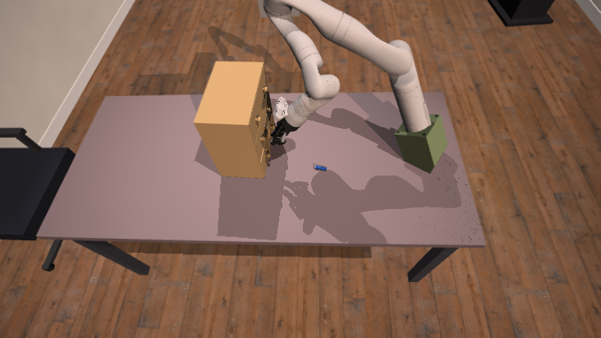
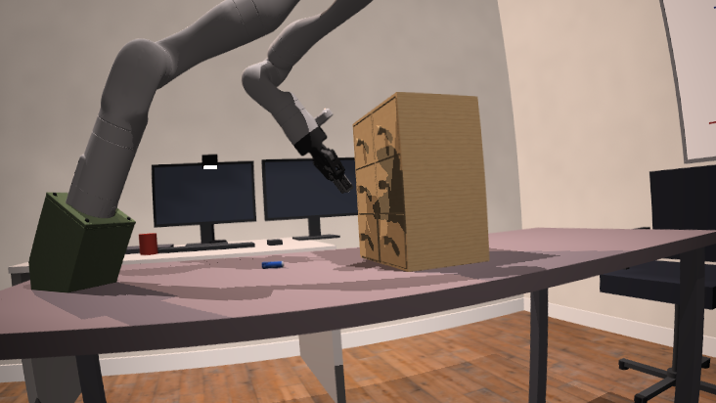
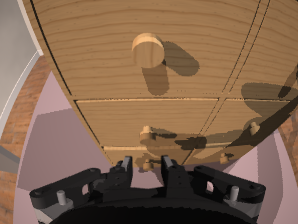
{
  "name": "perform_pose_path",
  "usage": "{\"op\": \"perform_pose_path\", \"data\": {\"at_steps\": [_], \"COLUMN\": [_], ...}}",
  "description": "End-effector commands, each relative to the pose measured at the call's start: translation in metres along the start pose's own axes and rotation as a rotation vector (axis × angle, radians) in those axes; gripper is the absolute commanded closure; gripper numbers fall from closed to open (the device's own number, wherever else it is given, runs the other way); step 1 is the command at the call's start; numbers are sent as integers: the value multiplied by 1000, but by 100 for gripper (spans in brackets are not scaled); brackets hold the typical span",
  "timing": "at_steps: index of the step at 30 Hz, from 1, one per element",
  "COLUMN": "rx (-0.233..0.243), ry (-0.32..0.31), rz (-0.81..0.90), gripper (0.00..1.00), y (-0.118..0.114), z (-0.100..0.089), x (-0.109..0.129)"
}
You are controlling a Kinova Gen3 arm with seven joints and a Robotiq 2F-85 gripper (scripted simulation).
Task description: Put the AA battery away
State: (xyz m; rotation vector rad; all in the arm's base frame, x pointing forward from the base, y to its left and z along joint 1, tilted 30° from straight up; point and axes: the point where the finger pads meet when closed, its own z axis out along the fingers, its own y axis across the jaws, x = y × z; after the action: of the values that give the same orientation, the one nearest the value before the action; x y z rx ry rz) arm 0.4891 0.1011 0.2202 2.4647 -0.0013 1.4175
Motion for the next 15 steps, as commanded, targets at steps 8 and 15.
{"op": "perform_pose_path", "data": {"at_steps": [8,15], "rx": [-3,-3], "ry": [2,2], "rz": [4,4], "gripper": [67,67], "y": [1,1], "z": [7,13], "x": [11,21]}}
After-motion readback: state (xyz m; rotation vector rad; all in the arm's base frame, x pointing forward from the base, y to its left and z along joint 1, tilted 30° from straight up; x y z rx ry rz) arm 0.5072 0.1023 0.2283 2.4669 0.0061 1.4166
